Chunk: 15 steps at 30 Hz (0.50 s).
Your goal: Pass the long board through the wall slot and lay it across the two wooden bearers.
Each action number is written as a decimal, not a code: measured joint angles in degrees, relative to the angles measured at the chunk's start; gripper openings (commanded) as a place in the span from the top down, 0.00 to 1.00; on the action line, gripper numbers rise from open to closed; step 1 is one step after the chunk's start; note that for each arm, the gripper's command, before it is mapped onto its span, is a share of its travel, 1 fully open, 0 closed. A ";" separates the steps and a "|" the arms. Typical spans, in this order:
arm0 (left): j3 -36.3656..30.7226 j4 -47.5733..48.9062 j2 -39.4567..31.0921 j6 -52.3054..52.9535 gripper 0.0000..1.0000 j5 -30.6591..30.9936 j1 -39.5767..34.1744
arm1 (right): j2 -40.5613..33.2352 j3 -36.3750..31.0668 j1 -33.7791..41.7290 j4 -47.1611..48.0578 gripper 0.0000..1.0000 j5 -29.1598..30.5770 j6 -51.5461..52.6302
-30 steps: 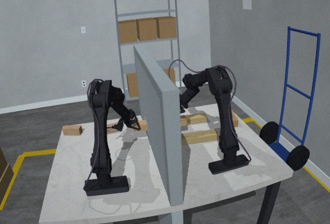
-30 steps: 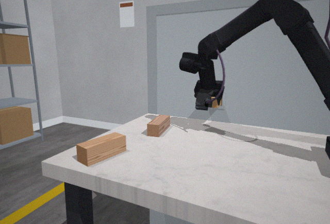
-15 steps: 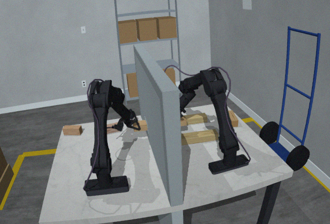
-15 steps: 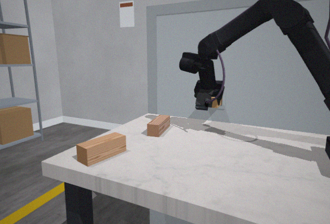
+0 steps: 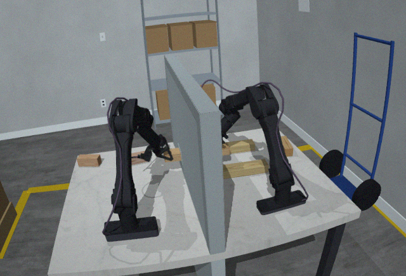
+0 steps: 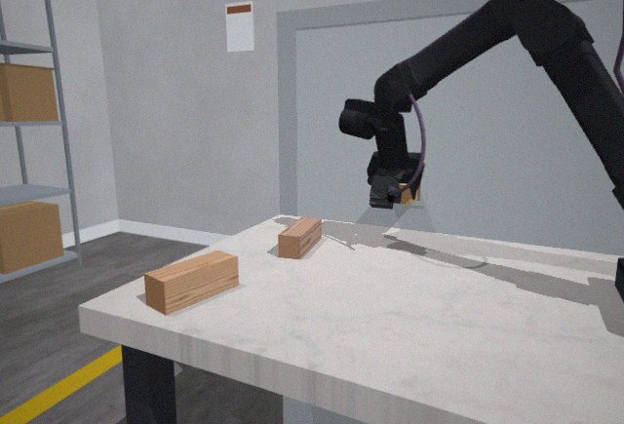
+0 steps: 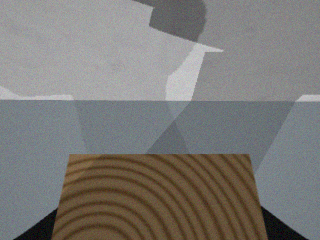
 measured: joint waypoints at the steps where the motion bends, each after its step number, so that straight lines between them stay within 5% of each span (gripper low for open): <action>1: 0.00 0.00 0.00 0.00 1.00 0.00 0.00 | 0.02 0.02 0.11 0.20 0.23 0.00 0.15; 15: 0.00 0.00 0.00 0.00 1.00 0.00 0.00 | 0.72 -1.75 1.38 3.56 0.23 -0.04 2.14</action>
